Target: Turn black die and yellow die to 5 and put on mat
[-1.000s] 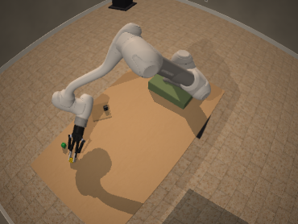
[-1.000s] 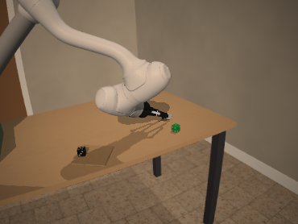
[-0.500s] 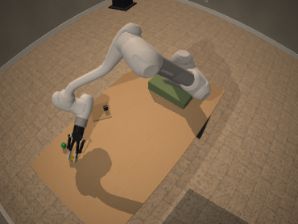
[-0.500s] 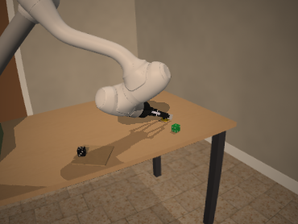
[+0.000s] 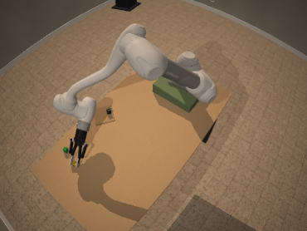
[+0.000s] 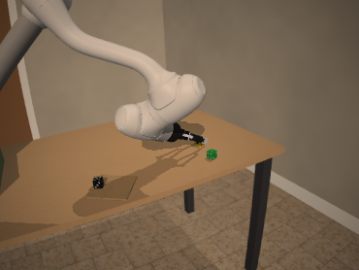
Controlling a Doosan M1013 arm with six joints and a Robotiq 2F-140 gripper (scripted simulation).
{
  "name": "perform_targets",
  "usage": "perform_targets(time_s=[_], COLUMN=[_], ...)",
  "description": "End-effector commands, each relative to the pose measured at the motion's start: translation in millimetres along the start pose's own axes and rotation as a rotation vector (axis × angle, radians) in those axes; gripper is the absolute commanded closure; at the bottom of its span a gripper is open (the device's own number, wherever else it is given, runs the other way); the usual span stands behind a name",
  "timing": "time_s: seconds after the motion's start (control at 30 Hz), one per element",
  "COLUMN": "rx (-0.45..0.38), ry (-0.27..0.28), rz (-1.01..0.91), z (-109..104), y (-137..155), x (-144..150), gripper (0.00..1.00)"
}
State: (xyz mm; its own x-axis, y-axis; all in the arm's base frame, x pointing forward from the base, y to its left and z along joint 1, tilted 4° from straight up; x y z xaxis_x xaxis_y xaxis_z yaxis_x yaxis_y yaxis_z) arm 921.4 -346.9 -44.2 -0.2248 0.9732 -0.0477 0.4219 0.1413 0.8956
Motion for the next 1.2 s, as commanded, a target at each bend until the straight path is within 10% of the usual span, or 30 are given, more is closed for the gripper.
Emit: perform_targets(time_s=[0.0, 1.17], rx=[-0.004, -0.004], ry=[0.001, 0.001], rz=[0.002, 0.002], z=[2, -16], y=[0, 0], x=[2, 2], gripper=[0.65, 0.65])
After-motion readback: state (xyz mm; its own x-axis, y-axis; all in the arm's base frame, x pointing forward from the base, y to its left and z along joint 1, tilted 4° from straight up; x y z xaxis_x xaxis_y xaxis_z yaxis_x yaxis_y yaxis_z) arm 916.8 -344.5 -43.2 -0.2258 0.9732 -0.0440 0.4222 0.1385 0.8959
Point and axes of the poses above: the point where the finger pads meet when closed, its own z axis out along the fingers, its own x axis across the jaws, y = z × x, the point moved 1 cm from there along -z, back along the fingers, and after that the axes turned 7 degrees about -z, right-handed, at the moved point
